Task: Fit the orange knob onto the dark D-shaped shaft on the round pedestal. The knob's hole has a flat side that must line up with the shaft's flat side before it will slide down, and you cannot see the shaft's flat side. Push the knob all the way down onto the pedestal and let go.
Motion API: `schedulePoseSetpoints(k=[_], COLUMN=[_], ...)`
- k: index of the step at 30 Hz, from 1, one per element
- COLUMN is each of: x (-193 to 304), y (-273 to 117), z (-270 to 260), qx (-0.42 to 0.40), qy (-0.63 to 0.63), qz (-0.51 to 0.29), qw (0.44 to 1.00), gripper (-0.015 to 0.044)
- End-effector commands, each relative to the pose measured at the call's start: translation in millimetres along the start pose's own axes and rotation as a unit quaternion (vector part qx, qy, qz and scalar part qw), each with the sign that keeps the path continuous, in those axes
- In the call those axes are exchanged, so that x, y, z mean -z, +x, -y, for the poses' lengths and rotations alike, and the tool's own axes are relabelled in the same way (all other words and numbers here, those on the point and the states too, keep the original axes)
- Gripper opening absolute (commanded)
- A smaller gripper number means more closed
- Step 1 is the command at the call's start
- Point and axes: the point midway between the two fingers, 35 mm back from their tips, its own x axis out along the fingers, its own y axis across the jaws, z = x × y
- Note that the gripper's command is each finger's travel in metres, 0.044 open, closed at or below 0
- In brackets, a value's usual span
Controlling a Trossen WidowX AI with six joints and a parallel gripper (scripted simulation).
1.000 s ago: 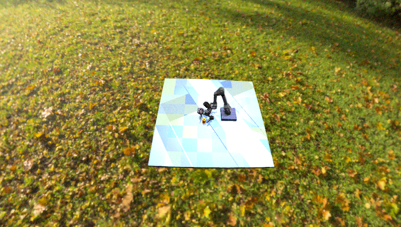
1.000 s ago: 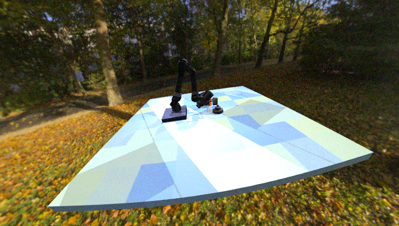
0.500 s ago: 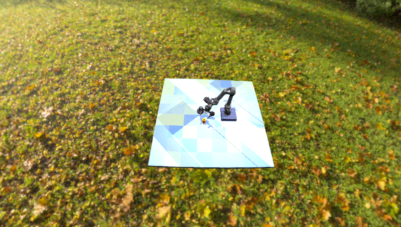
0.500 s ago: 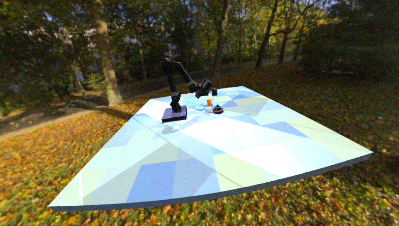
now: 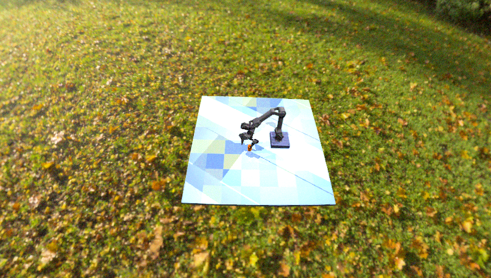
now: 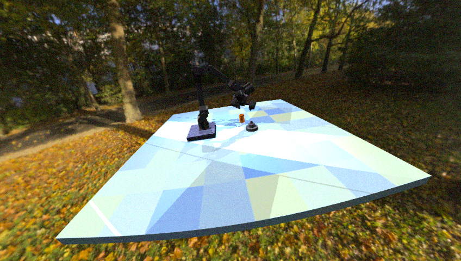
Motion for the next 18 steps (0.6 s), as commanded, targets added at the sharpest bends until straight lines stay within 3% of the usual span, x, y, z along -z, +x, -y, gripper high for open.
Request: schedulePoseSetpoints(k=[1, 5, 18], x=[-5.7, -10.0, -10.3], y=[-21.0, -47.6, -49.1], z=[-15.4, -26.1, -26.6], qx=[0.025, 0.042, 0.043], qy=[-0.027, -0.068, -0.070], qz=[-0.230, -0.341, -0.347], qw=[0.972, 0.937, 0.934], gripper=[0.0440, 0.0440, 0.0440])
